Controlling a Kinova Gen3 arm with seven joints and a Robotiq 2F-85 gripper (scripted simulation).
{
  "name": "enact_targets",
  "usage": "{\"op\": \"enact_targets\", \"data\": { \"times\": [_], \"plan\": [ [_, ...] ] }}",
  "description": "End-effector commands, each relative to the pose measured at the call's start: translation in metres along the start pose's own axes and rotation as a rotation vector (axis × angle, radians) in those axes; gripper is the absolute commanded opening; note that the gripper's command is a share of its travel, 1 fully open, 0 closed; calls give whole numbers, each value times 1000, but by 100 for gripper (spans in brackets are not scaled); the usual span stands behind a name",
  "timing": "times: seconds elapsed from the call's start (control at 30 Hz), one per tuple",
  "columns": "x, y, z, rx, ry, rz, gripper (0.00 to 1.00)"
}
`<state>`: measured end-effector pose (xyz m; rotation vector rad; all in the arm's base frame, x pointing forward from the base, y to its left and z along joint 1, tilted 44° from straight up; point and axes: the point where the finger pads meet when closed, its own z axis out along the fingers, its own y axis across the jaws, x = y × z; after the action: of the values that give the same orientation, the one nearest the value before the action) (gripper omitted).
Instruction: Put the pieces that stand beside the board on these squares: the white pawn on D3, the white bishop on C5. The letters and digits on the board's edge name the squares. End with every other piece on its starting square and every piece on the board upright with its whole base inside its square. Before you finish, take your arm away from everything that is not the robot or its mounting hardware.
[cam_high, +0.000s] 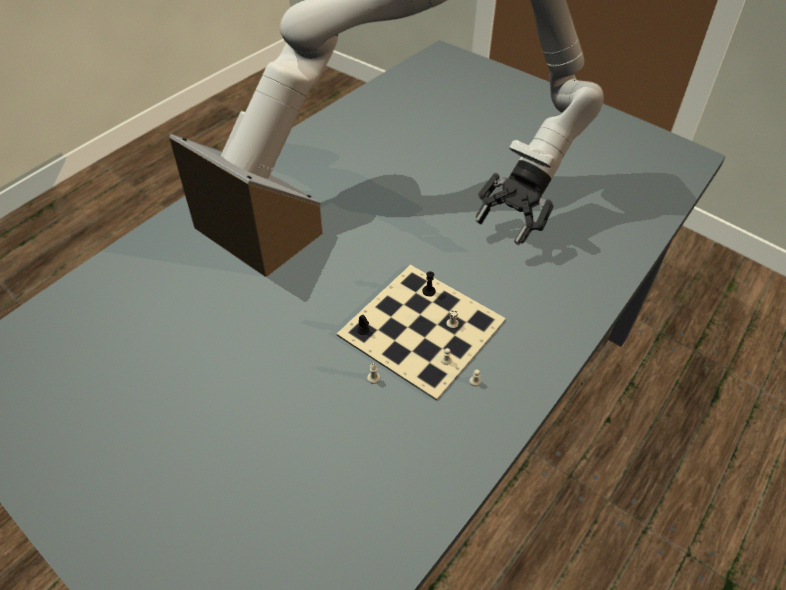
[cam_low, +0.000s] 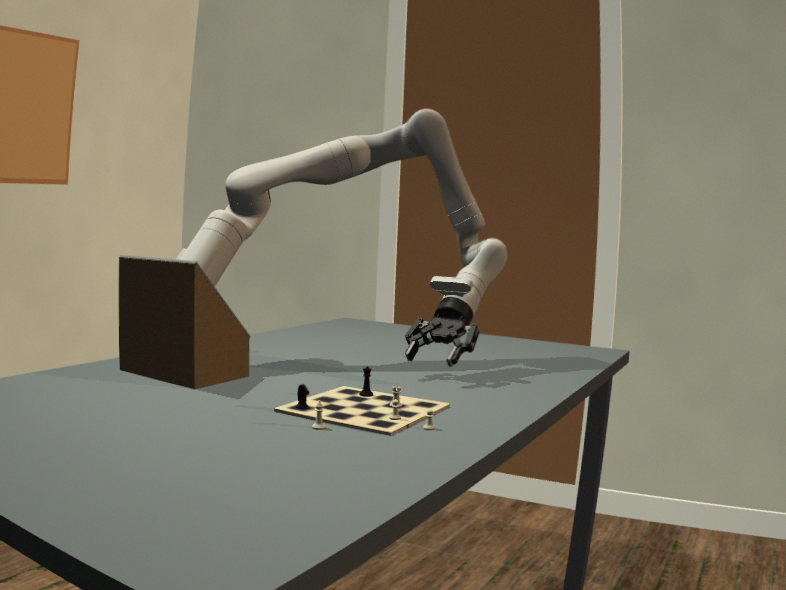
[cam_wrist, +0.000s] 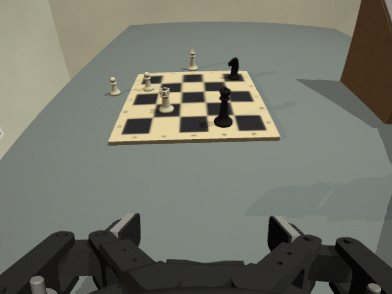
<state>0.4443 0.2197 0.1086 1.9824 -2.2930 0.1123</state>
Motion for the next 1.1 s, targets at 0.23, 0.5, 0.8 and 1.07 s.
{"op": "enact_targets", "data": {
  "times": [0.23, 0.5, 0.8, 1.07],
  "plan": [
    [-3, 1, 1, 1, 1, -18, 100],
    [-5, 2, 1, 1, 1, -26, 100],
    [-5, 2, 1, 1, 1, -27, 100],
    [-5, 2, 1, 1, 1, -27, 100]
  ]
}}
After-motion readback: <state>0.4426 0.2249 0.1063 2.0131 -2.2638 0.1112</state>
